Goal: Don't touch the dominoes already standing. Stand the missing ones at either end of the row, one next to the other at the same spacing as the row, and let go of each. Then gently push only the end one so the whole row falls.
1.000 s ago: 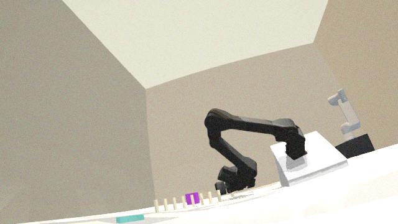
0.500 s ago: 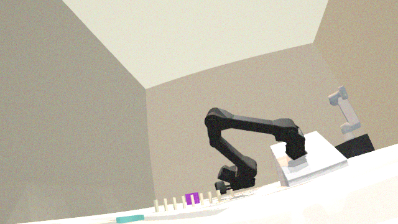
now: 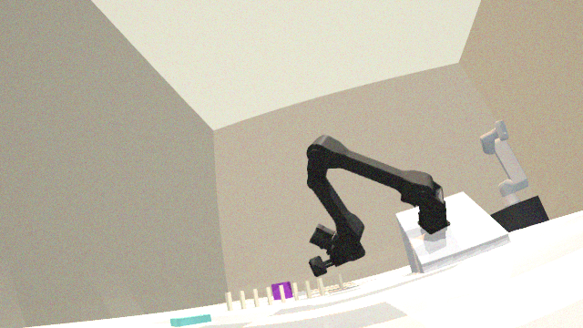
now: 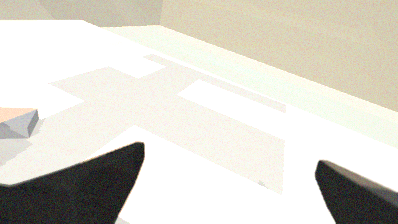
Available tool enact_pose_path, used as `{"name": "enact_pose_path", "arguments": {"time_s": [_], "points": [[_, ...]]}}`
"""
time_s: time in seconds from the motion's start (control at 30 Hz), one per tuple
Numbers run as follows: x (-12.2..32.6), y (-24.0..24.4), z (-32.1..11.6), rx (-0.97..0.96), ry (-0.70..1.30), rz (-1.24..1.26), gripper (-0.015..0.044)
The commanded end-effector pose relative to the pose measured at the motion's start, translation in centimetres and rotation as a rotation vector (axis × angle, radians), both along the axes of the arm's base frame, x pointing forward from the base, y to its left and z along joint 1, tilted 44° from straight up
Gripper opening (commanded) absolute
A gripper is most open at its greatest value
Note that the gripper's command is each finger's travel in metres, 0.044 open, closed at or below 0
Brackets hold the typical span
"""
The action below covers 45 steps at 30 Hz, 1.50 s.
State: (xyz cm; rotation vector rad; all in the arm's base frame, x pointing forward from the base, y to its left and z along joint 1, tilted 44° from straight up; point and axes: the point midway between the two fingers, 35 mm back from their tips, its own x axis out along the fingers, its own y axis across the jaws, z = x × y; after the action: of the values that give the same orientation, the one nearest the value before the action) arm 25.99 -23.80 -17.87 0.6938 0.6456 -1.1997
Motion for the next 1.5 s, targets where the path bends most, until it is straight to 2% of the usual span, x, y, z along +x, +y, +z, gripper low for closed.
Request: {"name": "enact_pose_path", "arguments": {"time_s": [0.0,0.2,0.3,0.4,0.67,0.8,1.0,1.2,1.47], "points": [[1.6,-3.2,-1.1,0.080,0.164,0.180,0.0440],[2.7,-2.9,-3.3,0.312,0.402,0.662,0.0440],[2.9,-2.5,-3.0,0.433,0.443,0.923,0.0440],[3.8,-3.3,-2.0,0.457,0.410,1.119,0.0440],[2.7,-2.7,0.1,0.600,0.325,1.376,0.0440],[1.2,-4.6,0.1,0.591,0.343,1.295,0.0440],[0.5,-4.2,0.7,0.632,0.290,1.423,0.0440],[-1.0,-3.1,3.8,0.676,0.031,1.752,0.0440],[-1.0,-3.1,3.9,0.675,0.019,1.763,0.0440]]}}
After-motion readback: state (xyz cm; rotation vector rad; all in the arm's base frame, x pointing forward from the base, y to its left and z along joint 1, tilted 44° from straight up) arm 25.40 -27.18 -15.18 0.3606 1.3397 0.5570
